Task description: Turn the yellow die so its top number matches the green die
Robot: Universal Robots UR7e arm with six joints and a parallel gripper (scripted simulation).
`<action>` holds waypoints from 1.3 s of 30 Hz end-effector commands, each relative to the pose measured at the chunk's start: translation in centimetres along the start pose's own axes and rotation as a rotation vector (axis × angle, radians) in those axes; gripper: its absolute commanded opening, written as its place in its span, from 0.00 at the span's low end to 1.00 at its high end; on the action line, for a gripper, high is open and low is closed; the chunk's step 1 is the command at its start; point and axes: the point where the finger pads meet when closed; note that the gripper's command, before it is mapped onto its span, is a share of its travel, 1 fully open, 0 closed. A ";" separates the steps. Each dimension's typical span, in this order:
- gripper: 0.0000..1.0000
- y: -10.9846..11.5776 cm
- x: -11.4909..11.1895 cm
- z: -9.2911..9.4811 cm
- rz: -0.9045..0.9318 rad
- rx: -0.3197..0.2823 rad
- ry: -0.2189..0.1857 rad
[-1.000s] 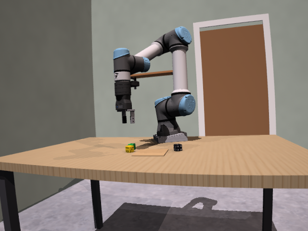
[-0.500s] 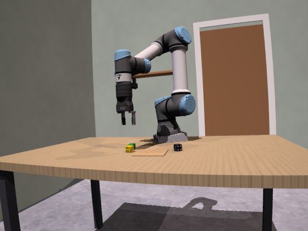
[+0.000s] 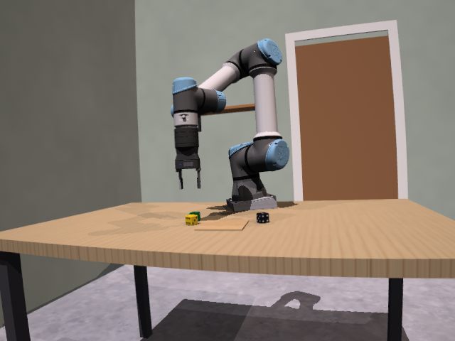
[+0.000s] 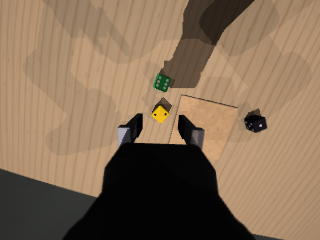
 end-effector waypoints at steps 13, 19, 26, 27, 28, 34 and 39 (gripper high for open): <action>1.00 0.2 -0.1 1.5 -0.511 -0.007 -0.001; 1.00 0.4 -0.1 1.9 -0.647 -0.007 -0.001; 1.00 0.6 -0.1 2.3 -0.805 -0.007 -0.002; 1.00 0.6 -0.1 2.4 -0.819 -0.007 -0.002; 1.00 0.7 -0.1 2.4 -0.831 -0.007 -0.002; 1.00 0.7 0.0 2.5 -0.859 -0.007 -0.002; 1.00 0.7 0.0 2.5 -0.866 -0.007 -0.002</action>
Point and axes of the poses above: the point where the finger pads meet when closed, its own z axis out along the fingers, its own x axis across the jaws, y = z × x, and after that the axes turned 9 degrees about -z, right-handed
